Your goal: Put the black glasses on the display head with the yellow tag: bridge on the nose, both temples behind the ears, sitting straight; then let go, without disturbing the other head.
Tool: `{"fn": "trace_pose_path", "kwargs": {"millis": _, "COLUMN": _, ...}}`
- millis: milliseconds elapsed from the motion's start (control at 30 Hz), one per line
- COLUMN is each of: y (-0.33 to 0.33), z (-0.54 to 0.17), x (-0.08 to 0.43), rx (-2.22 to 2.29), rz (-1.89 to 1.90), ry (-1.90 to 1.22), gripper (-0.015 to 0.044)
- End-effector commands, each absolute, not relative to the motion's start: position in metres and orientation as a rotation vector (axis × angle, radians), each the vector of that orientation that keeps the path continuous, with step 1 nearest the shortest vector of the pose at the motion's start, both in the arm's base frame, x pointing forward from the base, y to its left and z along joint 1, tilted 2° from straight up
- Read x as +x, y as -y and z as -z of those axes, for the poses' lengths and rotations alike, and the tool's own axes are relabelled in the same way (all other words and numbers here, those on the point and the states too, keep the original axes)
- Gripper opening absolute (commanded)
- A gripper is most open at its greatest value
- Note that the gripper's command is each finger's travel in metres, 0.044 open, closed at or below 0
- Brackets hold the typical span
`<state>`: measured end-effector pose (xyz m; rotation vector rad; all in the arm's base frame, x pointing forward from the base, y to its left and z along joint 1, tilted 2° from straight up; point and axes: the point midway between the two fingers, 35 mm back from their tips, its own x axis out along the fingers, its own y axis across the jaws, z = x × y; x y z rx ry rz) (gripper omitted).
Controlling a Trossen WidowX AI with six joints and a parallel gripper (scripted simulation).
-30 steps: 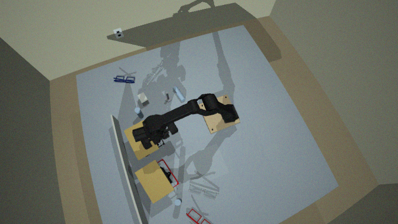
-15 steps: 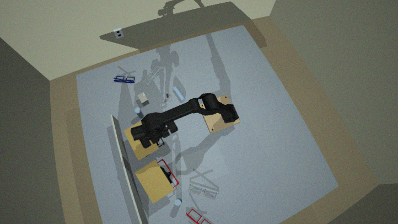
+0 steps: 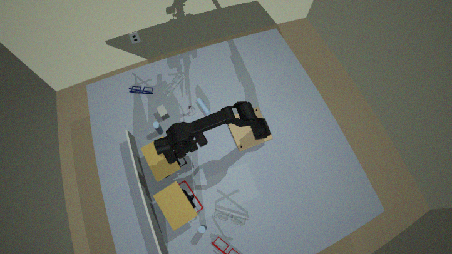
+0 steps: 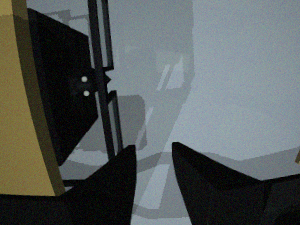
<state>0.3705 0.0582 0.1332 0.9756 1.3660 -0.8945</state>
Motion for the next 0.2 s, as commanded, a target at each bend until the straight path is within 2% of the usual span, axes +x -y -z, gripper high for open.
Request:
{"fn": "trace_pose_path", "kwargs": {"millis": 0, "y": -0.056, "z": -0.136, "x": 0.362, "rx": 0.975, "rz": 0.885, "ry": -1.364, "gripper": 0.0107}}
{"fn": "trace_pose_path", "kwargs": {"millis": 167, "y": -0.048, "z": -0.144, "x": 0.345, "rx": 0.974, "rz": 0.886, "ry": -1.364, "gripper": 0.0107}}
